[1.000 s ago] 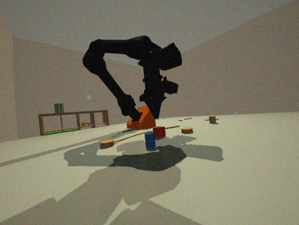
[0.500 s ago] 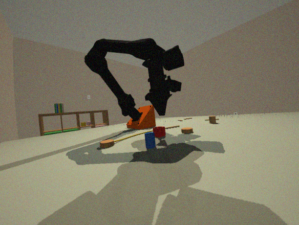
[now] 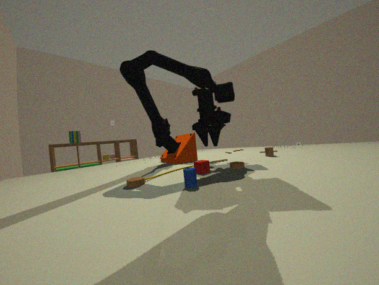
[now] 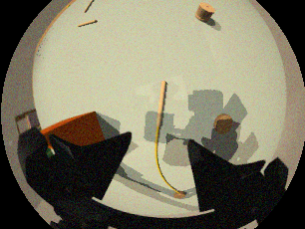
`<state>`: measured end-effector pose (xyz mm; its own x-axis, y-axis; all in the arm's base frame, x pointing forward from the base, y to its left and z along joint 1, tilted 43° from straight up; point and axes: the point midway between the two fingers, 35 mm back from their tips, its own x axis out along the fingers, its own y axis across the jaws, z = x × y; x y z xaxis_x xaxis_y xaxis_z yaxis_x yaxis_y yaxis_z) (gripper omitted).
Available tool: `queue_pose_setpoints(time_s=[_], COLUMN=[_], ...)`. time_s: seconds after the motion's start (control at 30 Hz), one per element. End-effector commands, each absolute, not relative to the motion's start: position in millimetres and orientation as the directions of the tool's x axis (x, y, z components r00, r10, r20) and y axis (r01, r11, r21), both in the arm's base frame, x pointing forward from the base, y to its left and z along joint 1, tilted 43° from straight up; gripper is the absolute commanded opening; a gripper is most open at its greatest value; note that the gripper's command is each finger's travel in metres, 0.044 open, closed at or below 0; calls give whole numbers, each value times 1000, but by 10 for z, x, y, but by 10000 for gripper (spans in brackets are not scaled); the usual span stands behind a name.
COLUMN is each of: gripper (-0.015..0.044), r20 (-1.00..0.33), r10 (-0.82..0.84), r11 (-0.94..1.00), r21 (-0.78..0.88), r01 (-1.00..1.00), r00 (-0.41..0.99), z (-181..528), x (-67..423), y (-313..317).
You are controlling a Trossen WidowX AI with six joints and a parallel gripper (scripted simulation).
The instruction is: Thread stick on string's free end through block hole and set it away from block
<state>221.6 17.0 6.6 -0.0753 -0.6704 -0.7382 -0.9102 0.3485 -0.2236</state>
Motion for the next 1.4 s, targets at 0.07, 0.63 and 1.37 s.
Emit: queue_pose_setpoints(time_s=[0.07,0.63,1.37], gripper=[210,120,120], r20=[-736,-736,-736], r10=[-672,-672,-672], r11=[352,352,351], r21=[-218,-218,-219], r01=[-910,-910,-910], r00=[-83,-83,-83], z=[41,-2,-271], x=[2185,2187,2166], y=[169,134,-110])
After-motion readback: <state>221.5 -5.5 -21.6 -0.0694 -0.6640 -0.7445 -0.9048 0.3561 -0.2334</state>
